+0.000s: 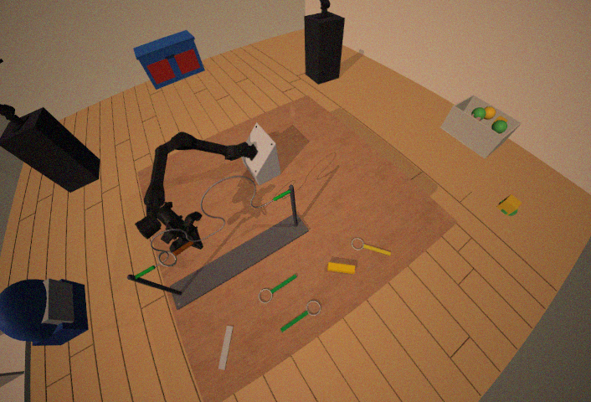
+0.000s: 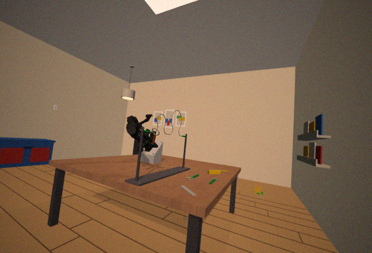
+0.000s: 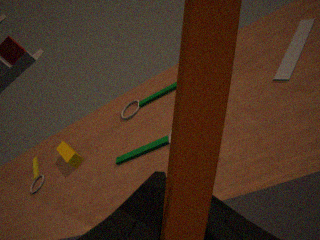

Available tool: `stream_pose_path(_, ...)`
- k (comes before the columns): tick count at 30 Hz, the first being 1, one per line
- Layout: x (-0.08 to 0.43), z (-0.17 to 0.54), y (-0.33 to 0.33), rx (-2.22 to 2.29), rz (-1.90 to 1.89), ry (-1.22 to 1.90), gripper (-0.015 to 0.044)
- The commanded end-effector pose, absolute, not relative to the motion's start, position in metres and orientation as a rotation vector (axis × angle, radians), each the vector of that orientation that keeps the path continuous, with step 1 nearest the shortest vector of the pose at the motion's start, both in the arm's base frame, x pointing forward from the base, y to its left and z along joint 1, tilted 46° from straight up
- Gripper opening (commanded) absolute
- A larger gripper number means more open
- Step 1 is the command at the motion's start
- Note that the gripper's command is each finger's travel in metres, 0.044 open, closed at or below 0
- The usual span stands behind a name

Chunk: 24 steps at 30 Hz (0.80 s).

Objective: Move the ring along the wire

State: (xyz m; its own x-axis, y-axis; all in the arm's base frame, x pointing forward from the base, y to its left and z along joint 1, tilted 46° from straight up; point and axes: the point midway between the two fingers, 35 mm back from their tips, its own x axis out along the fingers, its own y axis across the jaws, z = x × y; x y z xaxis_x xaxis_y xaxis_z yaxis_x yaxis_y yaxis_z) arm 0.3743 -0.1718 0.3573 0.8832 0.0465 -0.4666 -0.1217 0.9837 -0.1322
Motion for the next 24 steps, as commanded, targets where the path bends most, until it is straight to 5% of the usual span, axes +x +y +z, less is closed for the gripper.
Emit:
stream_pose_path(1,0.372,0.356,-0.156,-0.079,0.120,0.481,-0.0150)
stream_pose_path(24,0.362,0.376,-0.072,0.484,0.275,0.491,-0.0150)
